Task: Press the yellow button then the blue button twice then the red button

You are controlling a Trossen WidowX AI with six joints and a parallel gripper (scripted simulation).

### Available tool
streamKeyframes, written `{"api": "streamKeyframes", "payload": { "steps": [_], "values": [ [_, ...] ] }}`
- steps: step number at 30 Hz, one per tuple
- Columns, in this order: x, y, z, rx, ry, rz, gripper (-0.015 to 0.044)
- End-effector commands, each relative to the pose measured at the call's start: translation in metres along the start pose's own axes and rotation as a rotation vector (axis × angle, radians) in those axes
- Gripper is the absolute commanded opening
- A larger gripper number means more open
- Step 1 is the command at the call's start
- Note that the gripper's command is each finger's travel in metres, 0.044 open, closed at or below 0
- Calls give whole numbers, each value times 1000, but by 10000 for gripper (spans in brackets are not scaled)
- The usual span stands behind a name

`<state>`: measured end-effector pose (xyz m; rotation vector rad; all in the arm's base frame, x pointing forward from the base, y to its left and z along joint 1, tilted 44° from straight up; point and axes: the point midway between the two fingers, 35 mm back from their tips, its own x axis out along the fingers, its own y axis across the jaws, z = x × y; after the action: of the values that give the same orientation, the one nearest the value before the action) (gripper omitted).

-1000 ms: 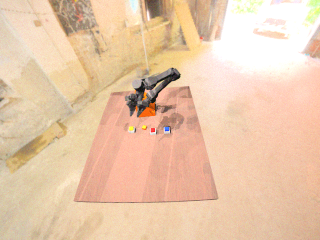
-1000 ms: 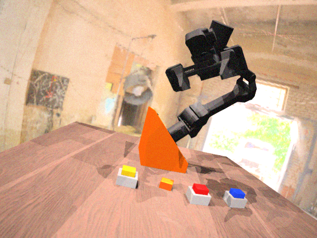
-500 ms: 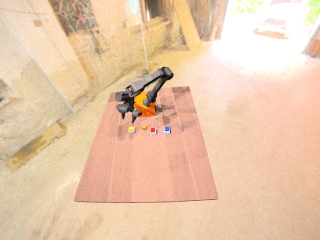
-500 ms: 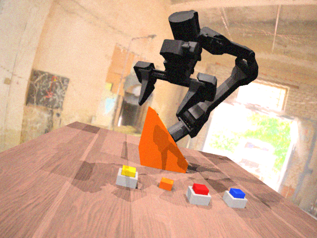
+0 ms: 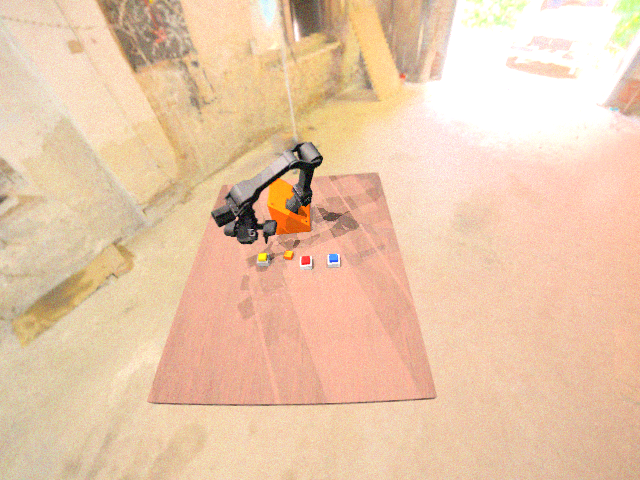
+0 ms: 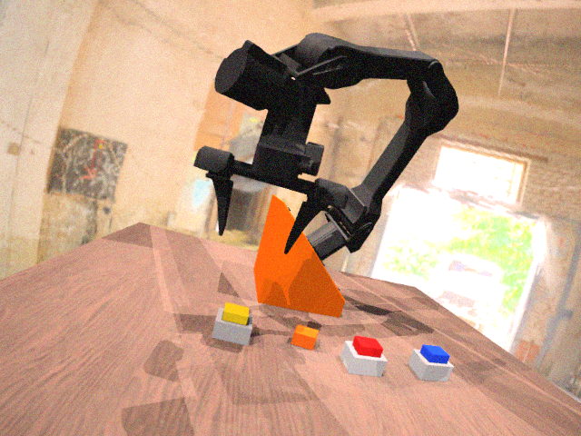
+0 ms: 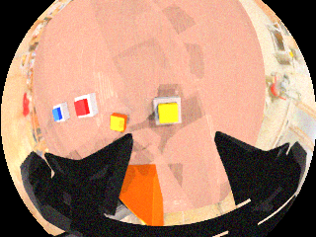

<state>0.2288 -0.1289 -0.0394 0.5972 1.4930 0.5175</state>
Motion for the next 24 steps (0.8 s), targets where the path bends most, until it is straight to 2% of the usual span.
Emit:
{"api": "streamKeyframes", "payload": {
  "steps": [1,5,7,11,19,24],
  "values": [
    [5,-2,-5,-53,44,30,400],
    [5,-2,-5,-53,44,30,400],
    [15,-2,-5,-53,44,30,348],
    [64,0,-7,-54,44,32,242],
    [67,1,-8,-54,44,33,33],
    [67,1,-8,-54,44,33,20]
  ]
}}
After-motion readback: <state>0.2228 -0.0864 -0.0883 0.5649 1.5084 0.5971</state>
